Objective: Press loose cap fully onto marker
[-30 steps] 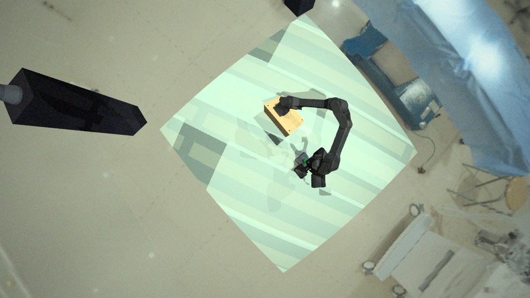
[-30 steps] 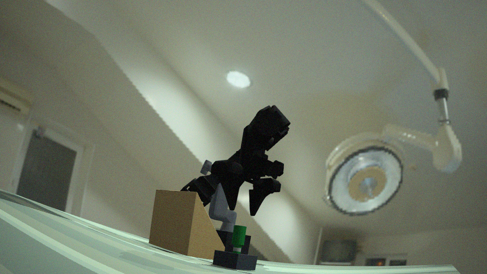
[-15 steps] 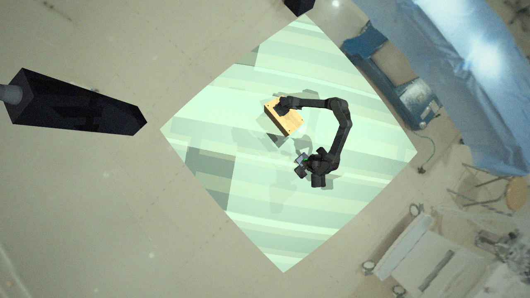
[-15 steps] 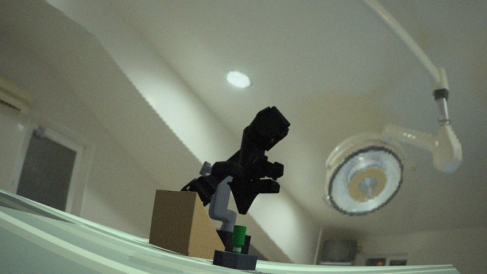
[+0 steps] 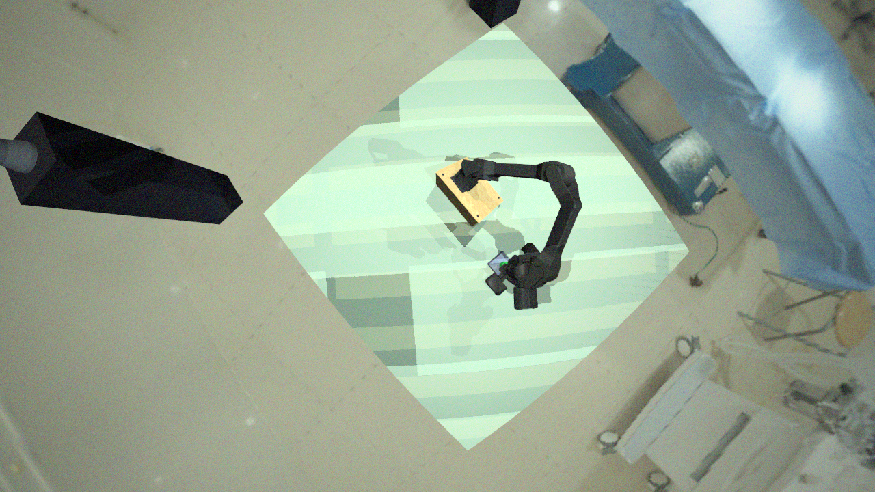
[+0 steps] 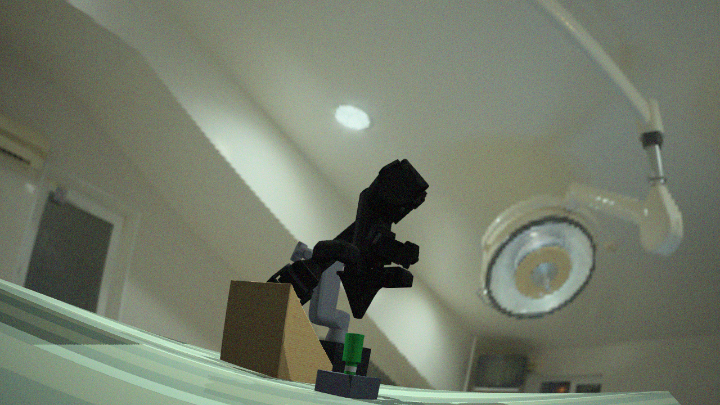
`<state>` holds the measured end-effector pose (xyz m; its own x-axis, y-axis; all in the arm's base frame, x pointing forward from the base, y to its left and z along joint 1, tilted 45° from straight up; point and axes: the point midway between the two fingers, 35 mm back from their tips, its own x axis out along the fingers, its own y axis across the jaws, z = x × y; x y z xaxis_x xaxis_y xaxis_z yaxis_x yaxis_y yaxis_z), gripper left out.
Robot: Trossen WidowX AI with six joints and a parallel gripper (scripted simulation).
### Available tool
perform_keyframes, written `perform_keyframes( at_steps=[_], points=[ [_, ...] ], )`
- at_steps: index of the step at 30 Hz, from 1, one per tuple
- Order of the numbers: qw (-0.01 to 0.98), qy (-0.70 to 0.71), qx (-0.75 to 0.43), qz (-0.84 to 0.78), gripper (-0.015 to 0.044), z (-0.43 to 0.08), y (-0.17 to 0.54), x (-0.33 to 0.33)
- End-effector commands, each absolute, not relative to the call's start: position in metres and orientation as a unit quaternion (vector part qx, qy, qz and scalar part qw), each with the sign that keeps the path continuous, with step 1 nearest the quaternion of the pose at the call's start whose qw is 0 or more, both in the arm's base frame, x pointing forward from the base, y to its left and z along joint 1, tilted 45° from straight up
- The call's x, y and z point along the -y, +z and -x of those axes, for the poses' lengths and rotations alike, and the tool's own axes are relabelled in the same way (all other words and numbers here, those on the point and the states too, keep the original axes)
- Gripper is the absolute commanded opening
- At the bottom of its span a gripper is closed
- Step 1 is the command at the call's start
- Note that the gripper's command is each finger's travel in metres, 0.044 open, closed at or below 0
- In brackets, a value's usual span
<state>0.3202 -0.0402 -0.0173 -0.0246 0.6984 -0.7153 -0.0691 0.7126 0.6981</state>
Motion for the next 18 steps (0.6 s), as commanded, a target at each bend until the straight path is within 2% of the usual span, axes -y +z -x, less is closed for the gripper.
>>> perform_keyframes(
  at_steps=[1,18],
  points=[
    [0.653,0.294,-0.654,-0.243,0.0000,-0.319,-0.022,0.034],
    [0.653,0.294,-0.654,-0.243,0.0000,-0.318,-0.039,0.016]
  ],
)
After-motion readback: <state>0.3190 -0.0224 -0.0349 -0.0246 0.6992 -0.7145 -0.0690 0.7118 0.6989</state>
